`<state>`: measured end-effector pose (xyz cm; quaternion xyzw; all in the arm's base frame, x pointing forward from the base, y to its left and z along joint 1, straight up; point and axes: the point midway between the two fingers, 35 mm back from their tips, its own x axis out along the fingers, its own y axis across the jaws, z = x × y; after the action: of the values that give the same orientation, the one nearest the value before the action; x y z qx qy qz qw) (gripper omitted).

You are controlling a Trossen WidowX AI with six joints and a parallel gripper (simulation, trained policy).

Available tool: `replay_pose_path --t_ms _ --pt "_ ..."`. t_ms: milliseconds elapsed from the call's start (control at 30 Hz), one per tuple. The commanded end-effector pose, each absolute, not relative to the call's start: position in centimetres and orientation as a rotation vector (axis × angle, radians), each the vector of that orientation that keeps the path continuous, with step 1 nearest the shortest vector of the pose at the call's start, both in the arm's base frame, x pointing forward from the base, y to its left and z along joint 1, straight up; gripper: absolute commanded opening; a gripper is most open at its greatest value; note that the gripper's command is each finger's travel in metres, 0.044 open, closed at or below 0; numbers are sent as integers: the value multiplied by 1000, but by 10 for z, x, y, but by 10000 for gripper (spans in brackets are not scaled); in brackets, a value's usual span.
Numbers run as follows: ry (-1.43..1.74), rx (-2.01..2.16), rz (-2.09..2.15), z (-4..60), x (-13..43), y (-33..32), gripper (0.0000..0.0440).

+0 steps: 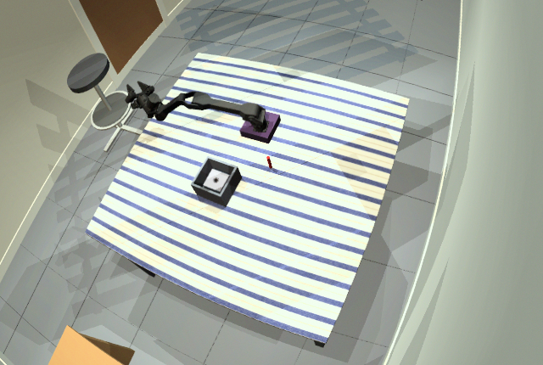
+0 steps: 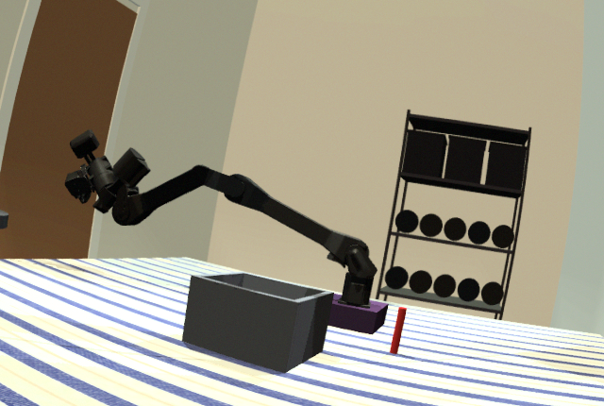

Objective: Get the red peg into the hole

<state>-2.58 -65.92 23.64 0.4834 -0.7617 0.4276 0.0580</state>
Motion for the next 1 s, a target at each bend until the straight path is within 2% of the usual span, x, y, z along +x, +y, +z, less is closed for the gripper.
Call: replay_pose_path --t_ms 0,33,500,967 --pt "-2295 1508 1313 238 -14 -660 423" --pt "-2287 1551 1329 239 -3 -662 440" --pt "-2236 2111 1576 245 152 -657 440" --pt "-2213 2647 1802 245 297 -602 440"
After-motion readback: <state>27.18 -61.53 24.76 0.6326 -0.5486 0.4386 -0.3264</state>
